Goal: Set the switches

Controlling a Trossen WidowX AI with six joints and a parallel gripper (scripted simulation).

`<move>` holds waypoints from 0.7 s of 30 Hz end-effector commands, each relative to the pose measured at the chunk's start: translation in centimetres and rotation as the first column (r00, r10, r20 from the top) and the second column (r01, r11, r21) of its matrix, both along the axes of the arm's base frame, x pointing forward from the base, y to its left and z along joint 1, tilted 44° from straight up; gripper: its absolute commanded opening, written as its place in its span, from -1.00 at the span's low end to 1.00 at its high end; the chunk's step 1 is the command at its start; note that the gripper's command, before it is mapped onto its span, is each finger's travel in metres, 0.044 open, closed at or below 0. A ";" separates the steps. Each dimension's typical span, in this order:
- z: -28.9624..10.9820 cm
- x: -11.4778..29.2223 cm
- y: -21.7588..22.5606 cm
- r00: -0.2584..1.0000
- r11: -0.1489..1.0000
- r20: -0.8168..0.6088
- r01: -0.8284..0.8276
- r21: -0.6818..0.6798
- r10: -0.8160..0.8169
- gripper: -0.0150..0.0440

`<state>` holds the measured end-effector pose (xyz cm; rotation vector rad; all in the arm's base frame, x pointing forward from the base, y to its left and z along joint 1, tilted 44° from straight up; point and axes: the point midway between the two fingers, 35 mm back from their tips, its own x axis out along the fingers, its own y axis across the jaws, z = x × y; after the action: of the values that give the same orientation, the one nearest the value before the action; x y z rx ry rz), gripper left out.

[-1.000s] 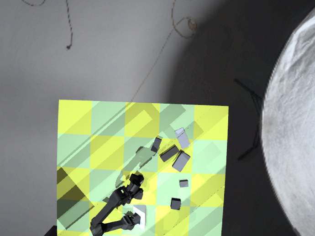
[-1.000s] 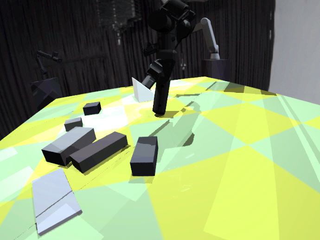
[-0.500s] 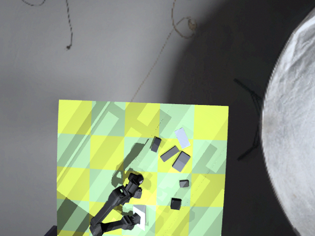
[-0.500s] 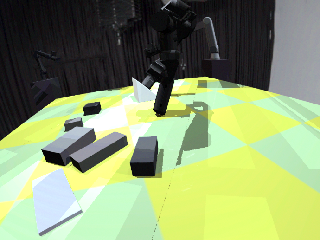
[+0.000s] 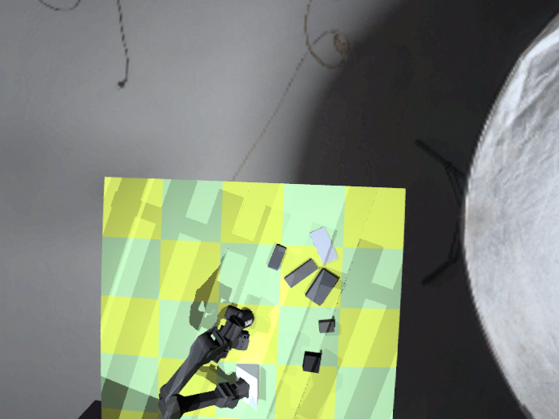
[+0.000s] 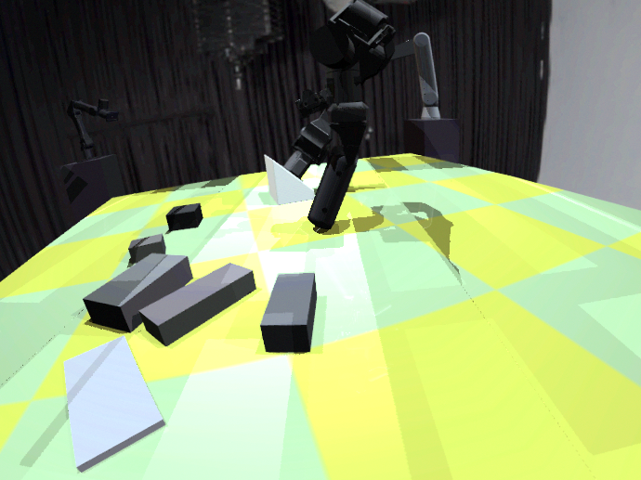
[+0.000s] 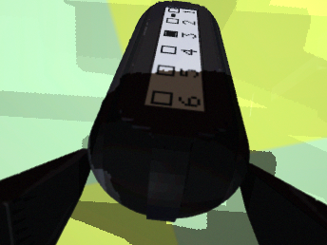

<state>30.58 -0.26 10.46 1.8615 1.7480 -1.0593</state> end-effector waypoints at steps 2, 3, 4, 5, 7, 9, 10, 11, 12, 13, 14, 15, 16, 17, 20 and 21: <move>0.0 0.0 0.7 1.000 1.000 -0.006 -0.007 0.003 0.007 0.65; 0.0 0.0 0.8 1.000 1.000 -0.006 -0.007 0.003 0.007 0.65; 0.1 0.0 0.8 1.000 1.000 -0.006 -0.007 0.003 0.007 0.65; 0.1 0.1 0.9 1.000 1.000 -0.006 -0.007 0.003 0.007 0.65; 0.1 0.1 1.1 1.000 1.000 -0.006 -0.007 0.003 0.007 0.65; 0.2 0.1 1.2 1.000 1.000 -0.006 -0.007 0.003 0.007 0.65; 0.2 0.1 1.3 1.000 1.000 -0.006 -0.007 0.003 0.007 0.65; 0.2 0.2 1.4 1.000 1.000 -0.006 -0.007 0.003 0.007 0.65; 0.2 0.2 1.4 1.000 1.000 -0.006 -0.007 0.003 0.007 0.65; 0.3 0.2 1.5 1.000 1.000 -0.006 -0.007 0.003 0.007 0.65; 0.3 0.2 1.6 1.000 1.000 -0.006 -0.007 0.003 0.007 0.65; 0.3 0.2 1.7 1.000 1.000 -0.006 -0.007 0.003 0.007 0.65; 0.3 0.2 1.8 1.000 1.000 -0.006 -0.007 0.003 0.007 0.65; 0.3 0.3 1.8 1.000 1.000 -0.006 -0.007 0.003 0.007 0.65; 0.4 0.3 2.1 1.000 1.000 -0.006 -0.007 0.004 0.007 0.65; 0.4 0.3 2.1 1.000 1.000 -0.006 -0.007 0.004 0.007 0.65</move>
<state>30.99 1.46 11.06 1.8633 1.7508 -1.0518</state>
